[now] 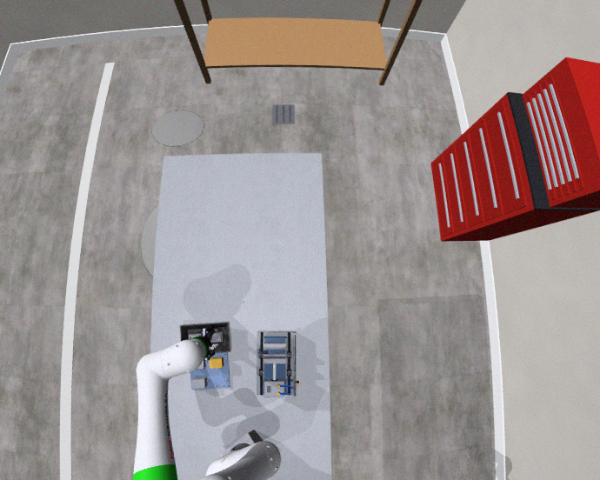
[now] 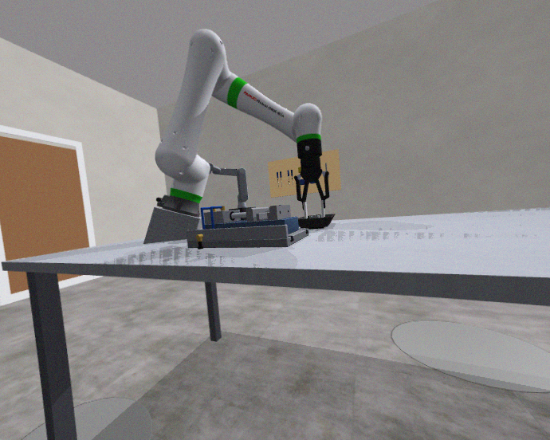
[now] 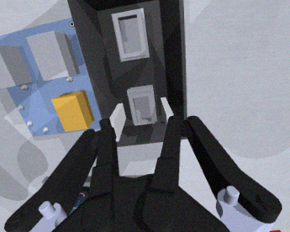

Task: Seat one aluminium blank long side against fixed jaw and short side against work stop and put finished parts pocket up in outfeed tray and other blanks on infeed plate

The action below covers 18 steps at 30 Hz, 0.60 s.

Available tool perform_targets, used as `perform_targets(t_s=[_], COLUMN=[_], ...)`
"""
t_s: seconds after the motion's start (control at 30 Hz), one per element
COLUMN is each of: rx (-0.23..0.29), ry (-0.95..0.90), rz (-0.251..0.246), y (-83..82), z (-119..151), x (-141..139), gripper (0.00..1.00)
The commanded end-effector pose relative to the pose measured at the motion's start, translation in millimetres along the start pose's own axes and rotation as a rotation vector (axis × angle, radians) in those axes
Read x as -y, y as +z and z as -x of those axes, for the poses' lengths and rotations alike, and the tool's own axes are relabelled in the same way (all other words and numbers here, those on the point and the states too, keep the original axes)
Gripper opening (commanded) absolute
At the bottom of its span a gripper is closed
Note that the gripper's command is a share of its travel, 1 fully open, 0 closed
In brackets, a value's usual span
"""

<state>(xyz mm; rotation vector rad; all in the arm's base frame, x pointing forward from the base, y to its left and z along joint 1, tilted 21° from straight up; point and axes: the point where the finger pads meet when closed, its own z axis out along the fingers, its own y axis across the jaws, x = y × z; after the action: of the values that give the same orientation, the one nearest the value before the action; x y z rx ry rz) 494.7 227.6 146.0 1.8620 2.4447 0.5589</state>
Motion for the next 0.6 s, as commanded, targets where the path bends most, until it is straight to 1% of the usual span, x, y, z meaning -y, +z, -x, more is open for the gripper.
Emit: perform_targets(t_s=[0.0, 0.37, 0.47, 0.57], rx=[0.000, 0.000, 0.000, 0.000], ry=[0.000, 0.000, 0.000, 0.000], rz=[0.000, 0.000, 0.000, 0.000], y=[-0.2, -1.1, -4.5, -11.4], z=[0, 0, 0, 0], x=[0, 0, 0, 0], gripper=[0.40, 0.40, 0.40, 0.40])
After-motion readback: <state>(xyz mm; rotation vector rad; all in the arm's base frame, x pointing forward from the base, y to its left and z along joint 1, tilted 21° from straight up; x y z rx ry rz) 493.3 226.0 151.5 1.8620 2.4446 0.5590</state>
